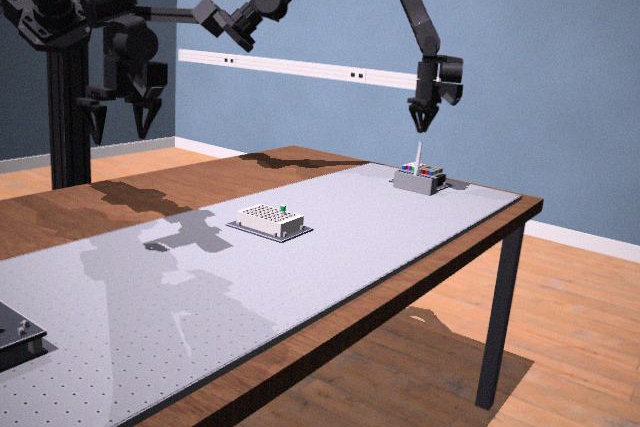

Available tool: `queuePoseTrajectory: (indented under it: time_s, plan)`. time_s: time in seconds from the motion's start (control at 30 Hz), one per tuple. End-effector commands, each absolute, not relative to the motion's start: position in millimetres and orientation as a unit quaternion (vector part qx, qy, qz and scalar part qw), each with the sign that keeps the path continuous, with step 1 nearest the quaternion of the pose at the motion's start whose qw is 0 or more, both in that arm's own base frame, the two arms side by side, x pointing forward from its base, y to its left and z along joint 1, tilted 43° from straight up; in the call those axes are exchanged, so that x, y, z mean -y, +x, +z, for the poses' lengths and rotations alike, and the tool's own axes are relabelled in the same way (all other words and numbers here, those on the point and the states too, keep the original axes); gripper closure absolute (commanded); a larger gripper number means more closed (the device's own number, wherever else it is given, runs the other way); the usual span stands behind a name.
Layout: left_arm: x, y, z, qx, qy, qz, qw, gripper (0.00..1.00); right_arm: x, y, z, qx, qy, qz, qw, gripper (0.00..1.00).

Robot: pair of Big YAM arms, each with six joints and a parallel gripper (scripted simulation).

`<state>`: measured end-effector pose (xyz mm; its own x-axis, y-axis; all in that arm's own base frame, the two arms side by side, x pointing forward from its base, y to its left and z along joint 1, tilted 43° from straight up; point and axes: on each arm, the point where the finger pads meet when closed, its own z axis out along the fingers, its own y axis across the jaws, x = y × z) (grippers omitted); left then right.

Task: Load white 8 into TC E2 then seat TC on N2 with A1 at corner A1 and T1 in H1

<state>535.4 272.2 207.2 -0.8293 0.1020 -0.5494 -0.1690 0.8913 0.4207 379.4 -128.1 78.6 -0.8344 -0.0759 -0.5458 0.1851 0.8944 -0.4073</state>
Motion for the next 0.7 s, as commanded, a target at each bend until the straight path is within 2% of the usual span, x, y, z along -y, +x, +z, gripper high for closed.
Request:
queuePoseTrajectory:
  time_s: [0.0,0.67]
  plan:
    - [-268,543,193,-0.93,-0.016,0.228,0.286,0.76,127,383,84,-0.928,0.023,-0.229,0.292,0.0]
    - [-286,551,197,-0.925,-0.021,0.236,0.296,0.76,127,383,84,-0.928,0.023,-0.229,0.292,0.0]
